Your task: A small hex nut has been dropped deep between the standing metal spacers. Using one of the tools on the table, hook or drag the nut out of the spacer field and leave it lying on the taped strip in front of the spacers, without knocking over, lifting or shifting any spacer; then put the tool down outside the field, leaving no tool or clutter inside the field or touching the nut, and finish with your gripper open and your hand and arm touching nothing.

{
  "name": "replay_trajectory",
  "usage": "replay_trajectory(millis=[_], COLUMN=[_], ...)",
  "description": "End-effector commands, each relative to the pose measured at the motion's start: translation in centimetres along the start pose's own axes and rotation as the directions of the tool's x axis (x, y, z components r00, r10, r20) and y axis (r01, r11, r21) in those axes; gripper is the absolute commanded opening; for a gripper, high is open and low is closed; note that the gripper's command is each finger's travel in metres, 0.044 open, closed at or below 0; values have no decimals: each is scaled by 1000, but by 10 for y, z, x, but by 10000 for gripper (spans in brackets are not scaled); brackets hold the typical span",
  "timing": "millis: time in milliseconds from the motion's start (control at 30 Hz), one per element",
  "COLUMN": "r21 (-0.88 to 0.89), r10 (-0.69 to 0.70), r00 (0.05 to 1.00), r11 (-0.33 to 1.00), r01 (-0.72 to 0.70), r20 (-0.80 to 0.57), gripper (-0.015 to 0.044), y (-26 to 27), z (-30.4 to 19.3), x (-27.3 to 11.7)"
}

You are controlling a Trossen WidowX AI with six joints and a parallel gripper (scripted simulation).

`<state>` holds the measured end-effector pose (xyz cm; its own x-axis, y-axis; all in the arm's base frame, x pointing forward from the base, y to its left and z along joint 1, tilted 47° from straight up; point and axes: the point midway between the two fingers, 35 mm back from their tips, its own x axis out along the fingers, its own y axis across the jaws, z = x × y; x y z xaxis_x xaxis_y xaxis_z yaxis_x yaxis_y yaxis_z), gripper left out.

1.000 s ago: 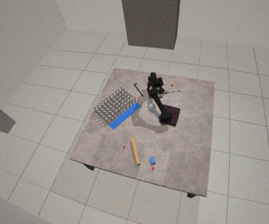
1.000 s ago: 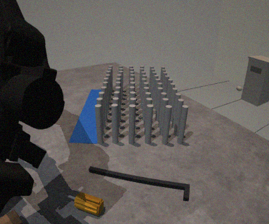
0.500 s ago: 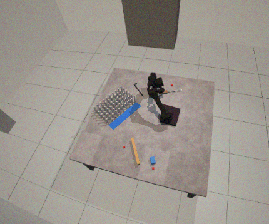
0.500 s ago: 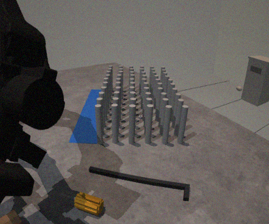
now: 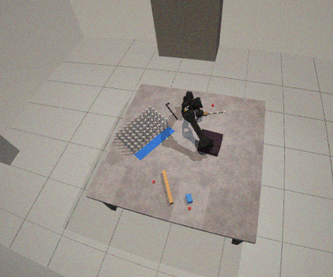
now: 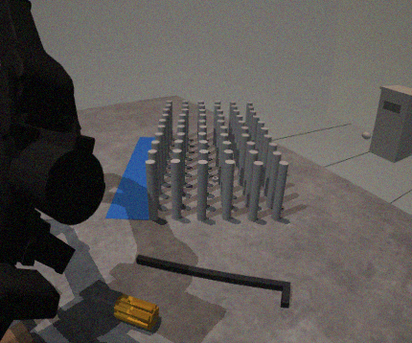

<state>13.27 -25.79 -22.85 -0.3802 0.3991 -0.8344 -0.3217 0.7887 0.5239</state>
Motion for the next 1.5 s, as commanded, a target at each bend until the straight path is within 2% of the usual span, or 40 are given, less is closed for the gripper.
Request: replay_trajectory(millis=[0,900,1000,1267,1467], r21=[6,4,4,4,32], r10=[-2,0,0,0,-51], r00=[1000,1000,1000,1000,999], r11=[1000,1000,1000,1000,998], r01=[2,0,0,0,50], r20=[6,7,7,7,6], gripper=[280,280,201,148,0], y=[0,8,8,8,-9], z=[4,27,27,27,7], x=[5,39,39,39,16])
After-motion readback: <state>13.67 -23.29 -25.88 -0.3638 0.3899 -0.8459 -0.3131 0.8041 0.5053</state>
